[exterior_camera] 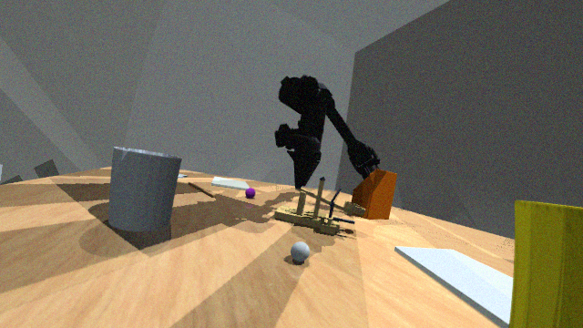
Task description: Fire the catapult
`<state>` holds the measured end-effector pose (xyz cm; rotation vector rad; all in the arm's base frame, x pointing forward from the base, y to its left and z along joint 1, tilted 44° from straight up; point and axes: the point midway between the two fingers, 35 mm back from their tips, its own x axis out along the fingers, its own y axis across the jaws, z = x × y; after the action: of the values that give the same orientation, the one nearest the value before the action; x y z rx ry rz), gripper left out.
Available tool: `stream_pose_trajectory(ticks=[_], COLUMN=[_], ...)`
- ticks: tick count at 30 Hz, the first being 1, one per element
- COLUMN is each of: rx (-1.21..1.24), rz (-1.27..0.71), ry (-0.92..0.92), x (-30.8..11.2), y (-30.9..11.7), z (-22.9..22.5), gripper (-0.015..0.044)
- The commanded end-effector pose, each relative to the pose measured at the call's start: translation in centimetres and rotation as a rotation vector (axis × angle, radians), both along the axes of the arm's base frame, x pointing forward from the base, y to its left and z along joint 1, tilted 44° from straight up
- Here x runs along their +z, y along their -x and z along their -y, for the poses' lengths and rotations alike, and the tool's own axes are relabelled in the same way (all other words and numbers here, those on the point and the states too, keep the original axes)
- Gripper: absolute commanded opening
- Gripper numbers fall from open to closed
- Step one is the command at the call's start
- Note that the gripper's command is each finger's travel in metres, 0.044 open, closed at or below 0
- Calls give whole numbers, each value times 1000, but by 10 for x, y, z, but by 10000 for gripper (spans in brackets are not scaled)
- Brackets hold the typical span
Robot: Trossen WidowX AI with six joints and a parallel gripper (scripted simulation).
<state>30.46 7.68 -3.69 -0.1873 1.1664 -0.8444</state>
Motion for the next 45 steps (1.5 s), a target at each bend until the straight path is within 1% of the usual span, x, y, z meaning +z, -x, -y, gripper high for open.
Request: stream_pose_trajectory(ticks=[1,27,38,44,45], rx=[1,1,-2,-2,-2], rz=[-7,-6,-2,-2,-2], ry=[10,13,5,5,5], x=[-6,-32,-30,-30,-28], y=[0,-3,-4,-4,-4], z=[8,33,30,30,28], gripper=[440,440,151,111,85])
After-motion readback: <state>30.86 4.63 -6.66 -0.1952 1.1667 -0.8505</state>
